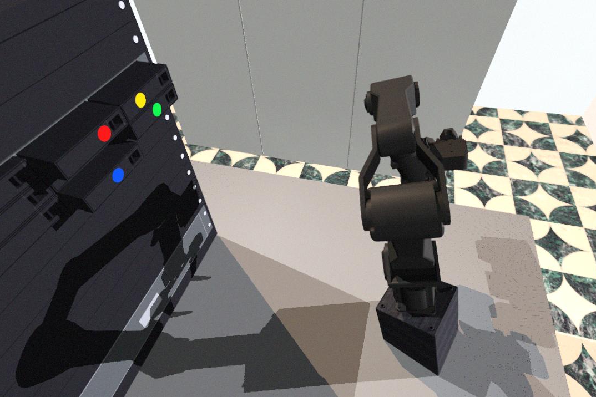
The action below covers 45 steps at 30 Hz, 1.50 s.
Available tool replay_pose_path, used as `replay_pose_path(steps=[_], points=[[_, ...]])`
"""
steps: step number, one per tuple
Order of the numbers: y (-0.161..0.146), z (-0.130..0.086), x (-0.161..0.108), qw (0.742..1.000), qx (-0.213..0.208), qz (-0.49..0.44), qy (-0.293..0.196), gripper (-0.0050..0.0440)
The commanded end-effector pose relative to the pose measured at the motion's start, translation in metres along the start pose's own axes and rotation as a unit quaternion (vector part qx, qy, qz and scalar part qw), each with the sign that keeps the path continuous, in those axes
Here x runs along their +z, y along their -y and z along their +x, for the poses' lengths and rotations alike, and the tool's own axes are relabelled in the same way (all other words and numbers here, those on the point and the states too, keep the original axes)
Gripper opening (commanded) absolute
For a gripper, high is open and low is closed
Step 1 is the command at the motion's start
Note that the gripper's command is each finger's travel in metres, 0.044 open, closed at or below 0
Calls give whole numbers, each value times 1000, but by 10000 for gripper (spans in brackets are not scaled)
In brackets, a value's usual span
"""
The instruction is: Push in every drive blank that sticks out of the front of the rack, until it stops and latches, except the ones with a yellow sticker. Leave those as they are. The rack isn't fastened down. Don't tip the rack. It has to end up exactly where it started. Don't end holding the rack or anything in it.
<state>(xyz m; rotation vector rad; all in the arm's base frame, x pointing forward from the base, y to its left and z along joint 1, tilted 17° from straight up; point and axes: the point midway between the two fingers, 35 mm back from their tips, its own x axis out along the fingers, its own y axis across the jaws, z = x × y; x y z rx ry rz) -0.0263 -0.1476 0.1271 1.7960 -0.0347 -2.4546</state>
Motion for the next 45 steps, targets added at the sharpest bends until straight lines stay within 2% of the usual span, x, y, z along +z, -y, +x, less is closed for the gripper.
replay_pose_path(steps=[1,17,18,45], points=[[-2,-3,1,1000,7,2,0,400],[-2,-3,1,1000,7,2,0,400],[-2,-3,1,1000,7,2,0,440],[-2,-3,1,1000,8,-1,0,440]])
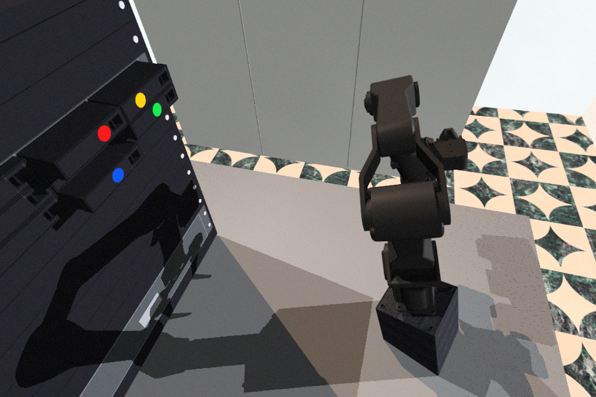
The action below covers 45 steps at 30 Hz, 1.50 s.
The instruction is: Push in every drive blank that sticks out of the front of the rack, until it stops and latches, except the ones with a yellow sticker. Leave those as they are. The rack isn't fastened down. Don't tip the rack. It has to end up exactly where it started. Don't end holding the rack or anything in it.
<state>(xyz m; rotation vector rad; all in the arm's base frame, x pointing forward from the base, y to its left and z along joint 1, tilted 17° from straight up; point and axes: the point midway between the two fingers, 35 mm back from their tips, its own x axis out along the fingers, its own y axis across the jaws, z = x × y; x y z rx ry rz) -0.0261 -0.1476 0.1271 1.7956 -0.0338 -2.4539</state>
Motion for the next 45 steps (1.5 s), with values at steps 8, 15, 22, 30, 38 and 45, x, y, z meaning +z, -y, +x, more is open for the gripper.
replay_pose_path(steps=[8,15,22,30,38,45], points=[[-3,-3,0,1000,12,-8,0,440],[-6,-4,-2,999,21,-26,1,440],[-10,-6,-5,998,33,-51,2,440],[-16,-8,-10,994,54,-93,4,440],[-25,-13,-18,984,86,-157,10,440],[-32,-17,-25,972,111,-206,15,440]])
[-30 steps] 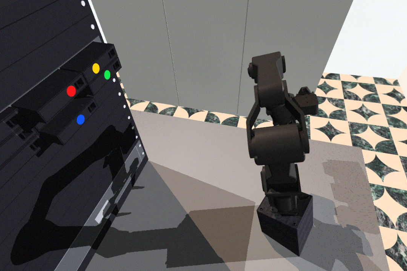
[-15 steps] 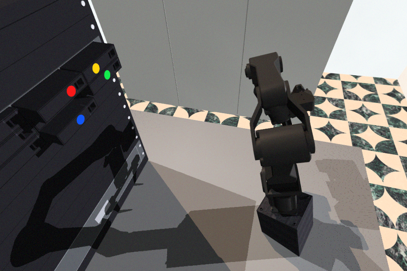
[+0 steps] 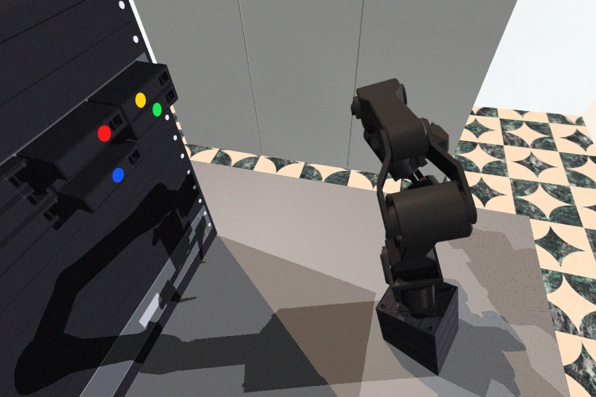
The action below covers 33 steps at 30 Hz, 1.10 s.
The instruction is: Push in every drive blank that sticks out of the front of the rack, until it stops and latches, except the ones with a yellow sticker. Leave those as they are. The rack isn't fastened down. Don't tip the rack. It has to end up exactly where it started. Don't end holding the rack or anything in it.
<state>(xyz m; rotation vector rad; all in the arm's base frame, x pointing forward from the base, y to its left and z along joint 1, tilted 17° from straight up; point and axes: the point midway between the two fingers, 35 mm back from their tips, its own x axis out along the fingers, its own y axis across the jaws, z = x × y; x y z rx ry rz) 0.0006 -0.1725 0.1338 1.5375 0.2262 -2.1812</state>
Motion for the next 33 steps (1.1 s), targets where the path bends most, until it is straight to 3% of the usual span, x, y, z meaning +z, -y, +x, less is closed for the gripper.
replay_pose_path(steps=[1,16,27,29,33], points=[[-8,-4,-1,999,25,-36,7,440],[-37,-18,-19,973,107,-200,32,440],[-63,-39,-42,911,189,-359,70,440],[-63,-39,-42,911,189,-359,70,440],[-72,-49,-53,878,221,-416,89,440]])
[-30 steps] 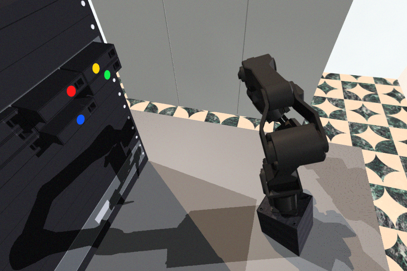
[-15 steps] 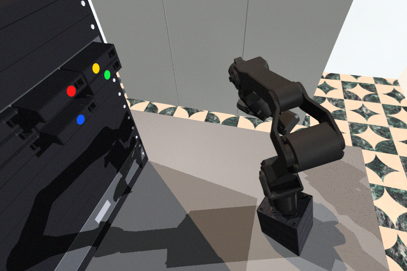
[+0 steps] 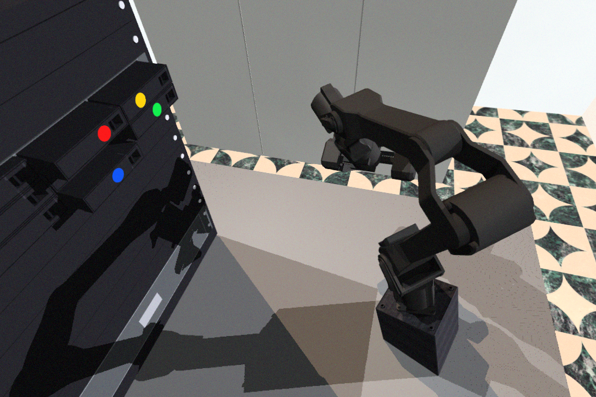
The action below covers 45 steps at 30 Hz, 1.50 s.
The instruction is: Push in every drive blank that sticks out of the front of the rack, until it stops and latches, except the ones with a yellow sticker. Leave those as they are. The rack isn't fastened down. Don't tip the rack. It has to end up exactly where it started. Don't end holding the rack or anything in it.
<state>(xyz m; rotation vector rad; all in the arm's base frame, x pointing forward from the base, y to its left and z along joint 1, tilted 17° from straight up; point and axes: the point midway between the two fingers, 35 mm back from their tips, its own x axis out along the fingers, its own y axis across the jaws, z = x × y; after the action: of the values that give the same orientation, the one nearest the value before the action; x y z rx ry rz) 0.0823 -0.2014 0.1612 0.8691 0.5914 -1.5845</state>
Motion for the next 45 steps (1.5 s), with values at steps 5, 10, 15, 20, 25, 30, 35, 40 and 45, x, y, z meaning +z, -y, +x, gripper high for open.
replay_pose_path(steps=[5,10,15,20,25,30,35,40,45], points=[[-31,-15,3,989,65,-123,48,440],[-52,-27,2,969,105,-207,82,440],[-65,-35,0,953,127,-256,104,440],[-85,-52,-5,917,163,-334,145,440],[-104,-71,-11,872,196,-406,190,440],[-114,-83,-15,842,214,-446,218,440],[-129,-105,-24,786,240,-504,266,440],[-141,-129,-33,726,261,-553,315,440],[-149,-153,-42,664,277,-591,365,440]])
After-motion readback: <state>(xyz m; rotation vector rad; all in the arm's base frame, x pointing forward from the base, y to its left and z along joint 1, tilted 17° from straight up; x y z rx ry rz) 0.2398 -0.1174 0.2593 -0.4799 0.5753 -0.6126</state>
